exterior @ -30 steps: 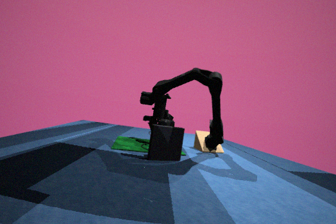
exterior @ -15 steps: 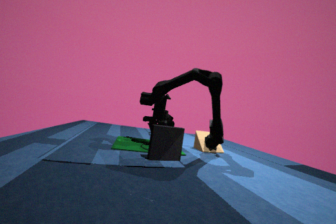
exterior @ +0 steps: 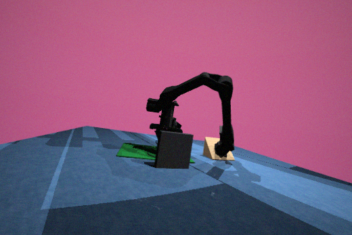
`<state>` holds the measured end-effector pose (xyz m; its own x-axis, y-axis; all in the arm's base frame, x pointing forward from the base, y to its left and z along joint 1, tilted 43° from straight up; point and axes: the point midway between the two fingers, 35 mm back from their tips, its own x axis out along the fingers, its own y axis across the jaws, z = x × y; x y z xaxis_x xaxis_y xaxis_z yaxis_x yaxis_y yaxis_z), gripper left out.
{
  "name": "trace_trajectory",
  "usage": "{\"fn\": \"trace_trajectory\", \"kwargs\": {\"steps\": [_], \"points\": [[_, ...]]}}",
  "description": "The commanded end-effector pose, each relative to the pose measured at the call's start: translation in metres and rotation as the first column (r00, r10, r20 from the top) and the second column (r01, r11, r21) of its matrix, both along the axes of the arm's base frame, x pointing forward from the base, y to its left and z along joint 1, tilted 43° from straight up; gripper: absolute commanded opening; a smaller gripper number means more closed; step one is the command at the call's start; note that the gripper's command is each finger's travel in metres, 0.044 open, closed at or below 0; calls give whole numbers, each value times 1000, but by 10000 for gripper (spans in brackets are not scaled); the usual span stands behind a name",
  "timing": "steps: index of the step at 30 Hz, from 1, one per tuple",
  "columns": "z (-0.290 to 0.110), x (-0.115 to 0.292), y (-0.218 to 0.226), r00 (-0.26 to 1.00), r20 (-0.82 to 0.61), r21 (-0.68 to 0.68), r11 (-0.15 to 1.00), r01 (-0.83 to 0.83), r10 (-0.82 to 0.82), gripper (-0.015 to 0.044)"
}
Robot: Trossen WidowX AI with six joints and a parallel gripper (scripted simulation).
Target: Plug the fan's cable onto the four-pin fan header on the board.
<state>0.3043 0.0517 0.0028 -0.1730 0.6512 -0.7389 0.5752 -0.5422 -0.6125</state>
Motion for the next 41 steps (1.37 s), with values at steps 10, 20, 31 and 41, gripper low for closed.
{"fn": "trace_trajectory", "kwargs": {"steps": [10,20,31,41], "points": [[-2,-1,2,1000,1,0,1000,0,0,105],[4,2,-4,1000,0,0,1000,0,0,260],[32,-7,-49,1000,-3,-6,1000,3,-3,260],[10,-93,-93,1000,-9,-5,1000,1,-1,260]]}}
